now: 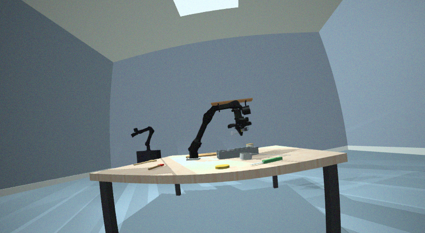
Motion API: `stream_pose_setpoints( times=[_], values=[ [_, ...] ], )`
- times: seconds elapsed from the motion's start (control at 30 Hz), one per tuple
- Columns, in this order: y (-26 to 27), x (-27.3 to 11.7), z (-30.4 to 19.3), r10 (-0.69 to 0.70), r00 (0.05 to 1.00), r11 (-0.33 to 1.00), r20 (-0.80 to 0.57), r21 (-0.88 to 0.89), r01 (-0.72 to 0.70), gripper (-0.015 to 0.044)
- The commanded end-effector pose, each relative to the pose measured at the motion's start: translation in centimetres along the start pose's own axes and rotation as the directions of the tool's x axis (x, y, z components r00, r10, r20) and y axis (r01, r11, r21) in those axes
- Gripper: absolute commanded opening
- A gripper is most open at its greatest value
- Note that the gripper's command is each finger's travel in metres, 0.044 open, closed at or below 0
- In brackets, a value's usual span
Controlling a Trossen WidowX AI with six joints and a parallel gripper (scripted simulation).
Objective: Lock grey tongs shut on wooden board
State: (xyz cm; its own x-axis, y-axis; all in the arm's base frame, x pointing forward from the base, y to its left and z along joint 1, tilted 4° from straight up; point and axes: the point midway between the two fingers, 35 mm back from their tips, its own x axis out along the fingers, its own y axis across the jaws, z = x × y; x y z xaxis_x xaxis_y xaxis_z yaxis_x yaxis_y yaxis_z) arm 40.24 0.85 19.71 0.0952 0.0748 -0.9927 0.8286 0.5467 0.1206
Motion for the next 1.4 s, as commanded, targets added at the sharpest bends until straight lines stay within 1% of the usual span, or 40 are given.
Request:
stream_pose_setpoints(
  times=[0.0,0.2,0.33,0.43,0.83,1.37],
  values=[
    [-0.2,-0.3,0.0,-0.013,1.0,1.0,-0.005,-0.003,0.013,-0.015],
    [-0.1,0.1,-0.2,-0.015,1.0,1.0,-0.01,0.004,0.015,-0.015],
    [0.6,0.1,-1.6,-0.016,1.0,0.999,-0.012,0.043,0.017,-0.015],
    [1.3,0.1,-3.5,-0.014,1.0,0.997,-0.017,0.07,0.015,-0.015],
    [3.3,-0.1,-11.1,-0.019,0.999,0.964,-0.026,0.266,0.026,-0.015],
    [3.5,-0.6,-21.3,-0.029,0.999,0.852,-0.039,0.521,0.045,-0.015]
  ],
)
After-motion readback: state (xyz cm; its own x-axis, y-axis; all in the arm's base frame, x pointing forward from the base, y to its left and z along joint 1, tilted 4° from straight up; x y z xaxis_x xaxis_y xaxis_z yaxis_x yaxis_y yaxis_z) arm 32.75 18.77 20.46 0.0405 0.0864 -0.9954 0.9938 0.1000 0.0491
